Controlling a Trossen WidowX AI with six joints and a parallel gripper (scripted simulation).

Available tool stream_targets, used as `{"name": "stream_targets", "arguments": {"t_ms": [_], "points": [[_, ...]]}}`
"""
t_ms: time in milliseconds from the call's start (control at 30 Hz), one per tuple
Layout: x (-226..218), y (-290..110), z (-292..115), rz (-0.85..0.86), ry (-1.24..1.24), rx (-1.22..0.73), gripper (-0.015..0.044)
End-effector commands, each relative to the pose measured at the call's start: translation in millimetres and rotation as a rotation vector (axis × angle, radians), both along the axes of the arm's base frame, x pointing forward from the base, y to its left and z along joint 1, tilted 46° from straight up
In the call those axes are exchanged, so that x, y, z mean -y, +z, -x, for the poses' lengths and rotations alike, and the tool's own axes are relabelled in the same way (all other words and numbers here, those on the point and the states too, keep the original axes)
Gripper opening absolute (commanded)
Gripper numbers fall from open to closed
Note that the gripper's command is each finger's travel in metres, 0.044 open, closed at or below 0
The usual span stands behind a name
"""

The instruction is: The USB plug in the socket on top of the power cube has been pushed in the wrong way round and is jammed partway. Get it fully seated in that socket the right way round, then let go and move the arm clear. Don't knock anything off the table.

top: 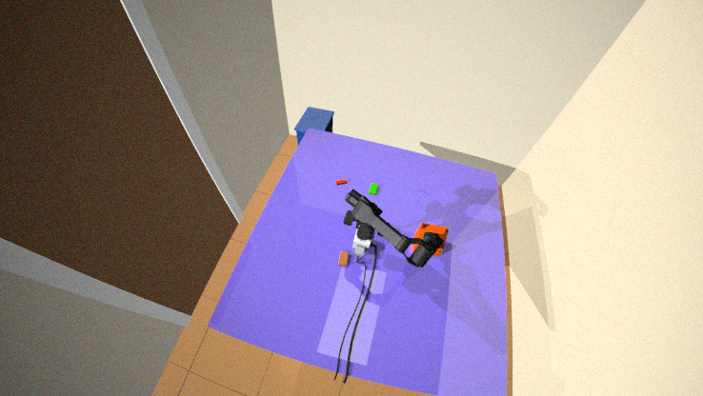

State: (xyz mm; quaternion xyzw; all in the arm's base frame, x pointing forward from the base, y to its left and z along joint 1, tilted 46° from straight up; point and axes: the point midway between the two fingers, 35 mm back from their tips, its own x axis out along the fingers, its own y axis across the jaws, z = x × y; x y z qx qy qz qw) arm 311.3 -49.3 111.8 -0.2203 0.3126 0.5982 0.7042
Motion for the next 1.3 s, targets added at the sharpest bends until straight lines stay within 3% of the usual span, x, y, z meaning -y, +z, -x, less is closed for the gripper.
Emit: {"name": "stream_targets", "arguments": {"t_ms": [0,1267], "points": [[-0.1,-0.2,0.3,0.006,0.046,0.044,0.0],[-3.4,-0.9,-0.7,-0.017,0.04,0.045,0.0]]}}
